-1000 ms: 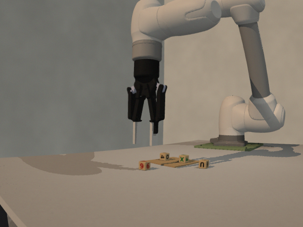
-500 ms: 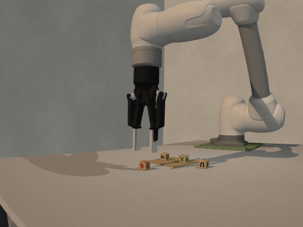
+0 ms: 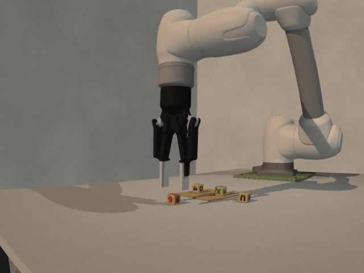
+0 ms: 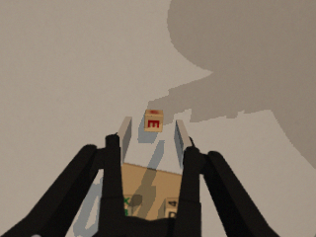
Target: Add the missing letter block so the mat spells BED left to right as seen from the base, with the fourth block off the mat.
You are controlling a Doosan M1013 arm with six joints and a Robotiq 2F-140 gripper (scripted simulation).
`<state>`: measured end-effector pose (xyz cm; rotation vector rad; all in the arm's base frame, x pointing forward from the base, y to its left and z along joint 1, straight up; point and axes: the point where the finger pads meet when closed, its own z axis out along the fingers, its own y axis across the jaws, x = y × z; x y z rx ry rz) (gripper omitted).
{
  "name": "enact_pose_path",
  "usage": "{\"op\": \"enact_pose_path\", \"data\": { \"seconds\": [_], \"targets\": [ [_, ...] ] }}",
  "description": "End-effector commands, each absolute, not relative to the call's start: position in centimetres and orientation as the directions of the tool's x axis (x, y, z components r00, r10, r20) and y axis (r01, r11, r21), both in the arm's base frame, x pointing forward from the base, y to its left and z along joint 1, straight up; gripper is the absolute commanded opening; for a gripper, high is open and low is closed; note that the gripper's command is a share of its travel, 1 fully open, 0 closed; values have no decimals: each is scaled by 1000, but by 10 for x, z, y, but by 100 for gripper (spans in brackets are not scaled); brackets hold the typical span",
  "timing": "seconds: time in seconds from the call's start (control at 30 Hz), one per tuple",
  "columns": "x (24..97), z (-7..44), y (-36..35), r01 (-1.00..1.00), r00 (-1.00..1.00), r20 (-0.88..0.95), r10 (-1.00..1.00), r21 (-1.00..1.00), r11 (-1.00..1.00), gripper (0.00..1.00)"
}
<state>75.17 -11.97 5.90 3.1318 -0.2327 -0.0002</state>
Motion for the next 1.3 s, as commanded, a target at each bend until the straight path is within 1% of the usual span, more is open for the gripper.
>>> {"op": "enact_pose_path", "data": {
  "seconds": [0.0, 0.83, 1.27],
  "targets": [
    [752, 58, -120, -148, 989, 0, -148, 1, -989, 37],
    [752, 53, -120, -148, 989, 0, -148, 1, -989, 37],
    [752, 31, -120, -148, 989, 0, -148, 1, -989, 37]
  ]
}}
